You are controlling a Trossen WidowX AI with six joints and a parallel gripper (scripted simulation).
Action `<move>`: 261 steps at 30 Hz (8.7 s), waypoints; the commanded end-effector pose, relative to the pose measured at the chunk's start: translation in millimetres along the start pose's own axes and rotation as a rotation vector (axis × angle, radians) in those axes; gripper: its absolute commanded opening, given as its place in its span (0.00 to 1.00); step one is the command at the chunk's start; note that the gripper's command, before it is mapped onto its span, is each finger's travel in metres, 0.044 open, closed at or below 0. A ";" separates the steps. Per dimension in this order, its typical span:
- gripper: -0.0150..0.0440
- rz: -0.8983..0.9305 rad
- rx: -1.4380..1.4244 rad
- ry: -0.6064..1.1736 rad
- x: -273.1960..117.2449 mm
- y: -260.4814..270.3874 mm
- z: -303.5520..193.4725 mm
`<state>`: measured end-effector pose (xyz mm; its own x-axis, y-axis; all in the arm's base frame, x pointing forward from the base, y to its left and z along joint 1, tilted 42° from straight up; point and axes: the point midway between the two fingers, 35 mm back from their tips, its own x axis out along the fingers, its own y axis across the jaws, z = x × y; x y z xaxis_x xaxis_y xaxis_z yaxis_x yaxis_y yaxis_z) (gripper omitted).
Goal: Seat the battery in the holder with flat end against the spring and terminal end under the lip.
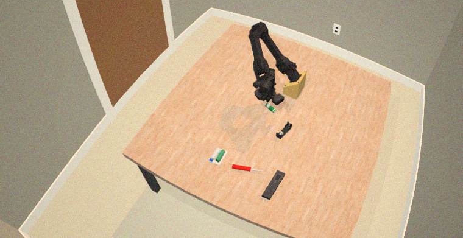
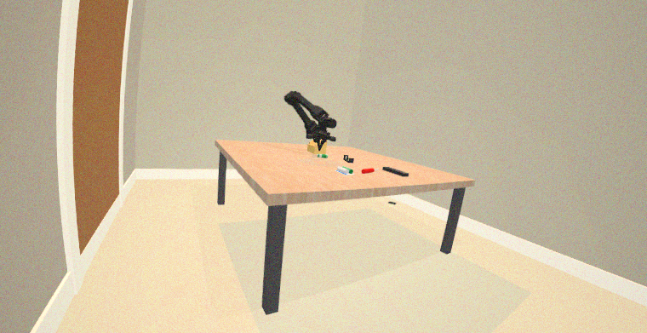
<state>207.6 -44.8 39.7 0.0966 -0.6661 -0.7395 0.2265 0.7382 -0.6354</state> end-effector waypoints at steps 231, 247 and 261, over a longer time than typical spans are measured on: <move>0.38 0.842 -3.149 0.060 17.8 185.3 54.1; 0.38 0.843 -3.150 0.068 19.5 186.5 63.8; 0.38 0.849 -3.148 0.072 19.9 187.4 71.3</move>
<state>315.4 73.1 -76.5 -0.4251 -0.5742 -0.6997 -0.1036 -0.7371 0.6678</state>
